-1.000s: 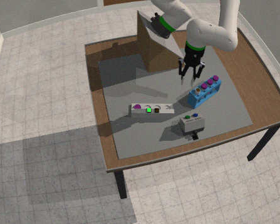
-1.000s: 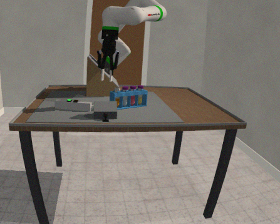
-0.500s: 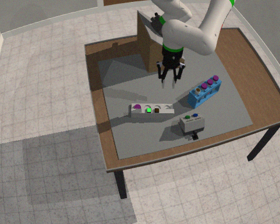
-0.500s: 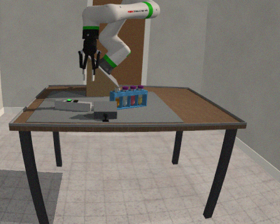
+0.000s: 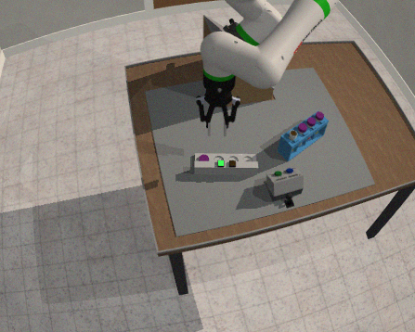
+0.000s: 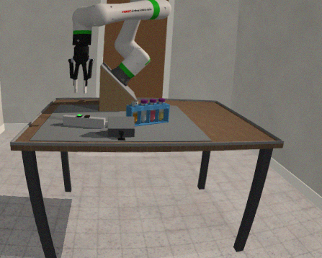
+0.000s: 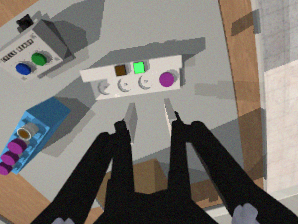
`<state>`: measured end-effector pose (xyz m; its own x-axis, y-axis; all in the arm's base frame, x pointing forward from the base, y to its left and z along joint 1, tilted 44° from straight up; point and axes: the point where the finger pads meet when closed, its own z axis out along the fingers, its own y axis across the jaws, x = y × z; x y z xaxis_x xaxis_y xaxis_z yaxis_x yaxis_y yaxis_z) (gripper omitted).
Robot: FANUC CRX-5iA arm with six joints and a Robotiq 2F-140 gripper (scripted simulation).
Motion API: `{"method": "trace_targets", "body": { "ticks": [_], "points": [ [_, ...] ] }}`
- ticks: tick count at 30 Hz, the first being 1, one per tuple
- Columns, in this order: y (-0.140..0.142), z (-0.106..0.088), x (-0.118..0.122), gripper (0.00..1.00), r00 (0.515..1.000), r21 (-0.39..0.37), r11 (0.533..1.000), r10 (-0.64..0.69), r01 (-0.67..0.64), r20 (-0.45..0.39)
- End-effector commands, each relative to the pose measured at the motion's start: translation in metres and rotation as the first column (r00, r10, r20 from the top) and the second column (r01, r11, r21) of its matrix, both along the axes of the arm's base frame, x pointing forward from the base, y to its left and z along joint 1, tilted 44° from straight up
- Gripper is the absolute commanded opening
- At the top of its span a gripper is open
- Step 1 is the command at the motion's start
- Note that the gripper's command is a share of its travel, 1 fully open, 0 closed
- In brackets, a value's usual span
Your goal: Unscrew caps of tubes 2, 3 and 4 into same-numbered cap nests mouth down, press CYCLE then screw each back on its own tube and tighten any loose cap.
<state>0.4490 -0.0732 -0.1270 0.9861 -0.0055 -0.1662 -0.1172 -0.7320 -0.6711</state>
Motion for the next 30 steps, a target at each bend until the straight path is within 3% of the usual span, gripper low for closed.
{"method": "trace_targets", "body": {
  "ticks": [1,3,9,30],
  "points": [
    [-0.019,-0.018,0.003,0.29,1.0,0.001,1.0,0.001,-0.001,0.0],
    [-0.031,-0.03,0.005,0.29,1.0,0.001,1.0,0.001,-0.001,0.0],
    [-0.031,-0.03,0.005,0.29,1.0,0.001,1.0,0.001,-0.001,0.0],
    [0.03,-0.095,-0.005,0.29,1.0,0.001,1.0,0.001,-0.001,0.0]
  ]
}}
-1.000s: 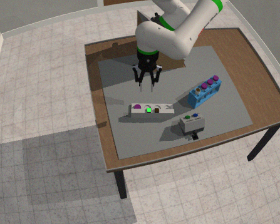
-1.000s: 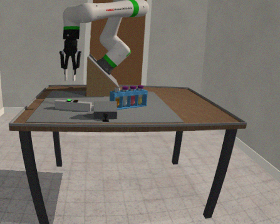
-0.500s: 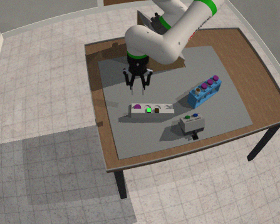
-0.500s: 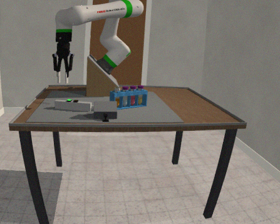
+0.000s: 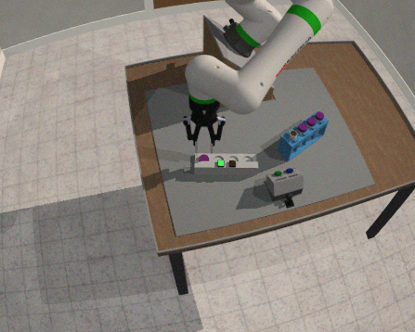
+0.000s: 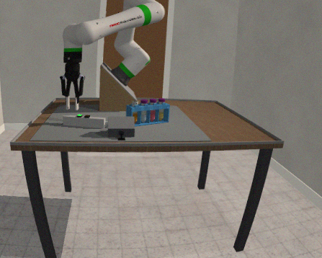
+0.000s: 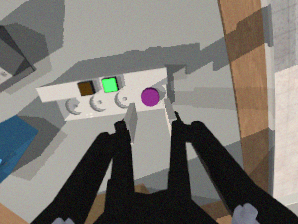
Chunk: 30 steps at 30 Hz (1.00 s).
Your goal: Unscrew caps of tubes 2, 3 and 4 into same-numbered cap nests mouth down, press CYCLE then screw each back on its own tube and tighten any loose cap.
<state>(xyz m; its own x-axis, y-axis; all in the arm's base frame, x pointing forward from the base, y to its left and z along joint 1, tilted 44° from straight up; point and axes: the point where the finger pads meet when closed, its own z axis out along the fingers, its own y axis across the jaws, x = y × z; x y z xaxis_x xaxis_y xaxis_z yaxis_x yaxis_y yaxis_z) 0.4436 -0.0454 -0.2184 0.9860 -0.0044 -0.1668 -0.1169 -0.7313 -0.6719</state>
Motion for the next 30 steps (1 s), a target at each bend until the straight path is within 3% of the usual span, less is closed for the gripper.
{"method": "trace_targets", "body": {
  "ticks": [1,9,30],
  "points": [
    [0.003,-0.003,0.0,0.29,1.0,0.0,1.0,0.0,0.0,0.001],
    [0.03,-0.032,-0.005,0.29,1.0,0.0,1.0,0.0,0.0,0.001],
    [0.034,-0.037,-0.006,0.29,1.0,0.0,1.0,0.0,0.0,0.001]
  ]
}}
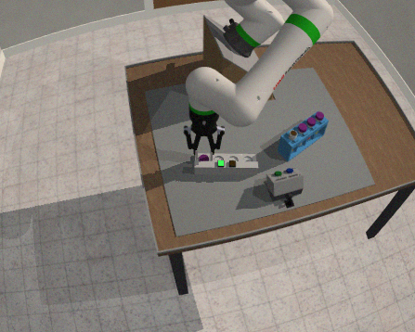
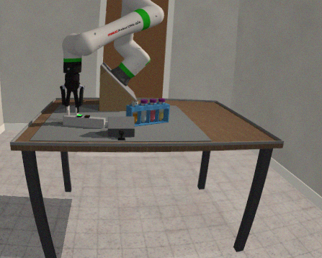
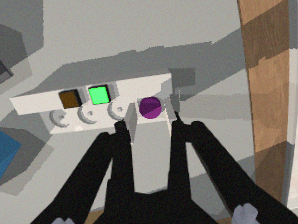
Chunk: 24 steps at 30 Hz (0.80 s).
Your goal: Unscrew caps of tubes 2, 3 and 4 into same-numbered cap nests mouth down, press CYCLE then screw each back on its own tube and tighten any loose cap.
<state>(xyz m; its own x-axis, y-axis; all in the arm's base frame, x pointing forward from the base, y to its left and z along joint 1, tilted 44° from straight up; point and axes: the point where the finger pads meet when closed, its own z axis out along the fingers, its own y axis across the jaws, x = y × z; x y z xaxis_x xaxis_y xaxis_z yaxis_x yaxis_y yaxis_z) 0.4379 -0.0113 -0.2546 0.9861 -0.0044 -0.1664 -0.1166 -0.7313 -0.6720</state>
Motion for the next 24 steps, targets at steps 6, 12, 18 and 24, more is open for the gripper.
{"method": "trace_targets", "body": {
  "ticks": [6,12,18,24],
  "points": [
    [0.0015,-0.0019,-0.0002,0.29,1.0,0.0,1.0,0.0,0.0,0.0],
    [0.0022,-0.0026,-0.0003,0.0,1.0,0.0,1.0,0.0,0.0,0.0],
    [0.0022,-0.0026,-0.0003,0.0,1.0,0.0,1.0,0.0,0.0,0.0],
    [0.0022,-0.0026,-0.0003,0.0,1.0,0.0,1.0,0.0,0.0,0.0]
  ]
}}
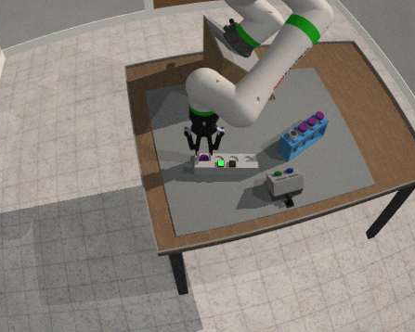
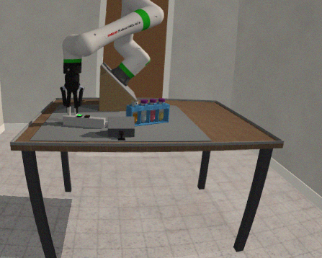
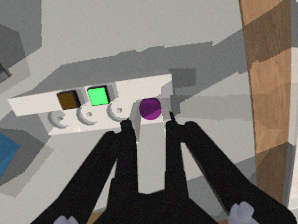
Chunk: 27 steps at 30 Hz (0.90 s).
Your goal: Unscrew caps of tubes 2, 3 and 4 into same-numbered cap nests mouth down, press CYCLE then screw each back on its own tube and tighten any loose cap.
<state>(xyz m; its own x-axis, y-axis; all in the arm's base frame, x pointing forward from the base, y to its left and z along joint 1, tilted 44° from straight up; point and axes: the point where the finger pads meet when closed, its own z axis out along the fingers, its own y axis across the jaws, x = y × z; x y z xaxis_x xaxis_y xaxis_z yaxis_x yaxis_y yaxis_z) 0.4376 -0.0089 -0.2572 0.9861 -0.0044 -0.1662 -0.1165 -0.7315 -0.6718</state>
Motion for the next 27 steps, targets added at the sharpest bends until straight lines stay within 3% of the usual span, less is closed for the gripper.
{"method": "trace_targets", "body": {
  "ticks": [1,27],
  "points": [
    [0.0,0.0,0.0,0.0,1.0,0.0,1.0,0.0,0.0,0.0],
    [-0.079,0.083,0.014,0.0,1.0,0.0,1.0,0.0,0.0,0.0]
  ]
}}
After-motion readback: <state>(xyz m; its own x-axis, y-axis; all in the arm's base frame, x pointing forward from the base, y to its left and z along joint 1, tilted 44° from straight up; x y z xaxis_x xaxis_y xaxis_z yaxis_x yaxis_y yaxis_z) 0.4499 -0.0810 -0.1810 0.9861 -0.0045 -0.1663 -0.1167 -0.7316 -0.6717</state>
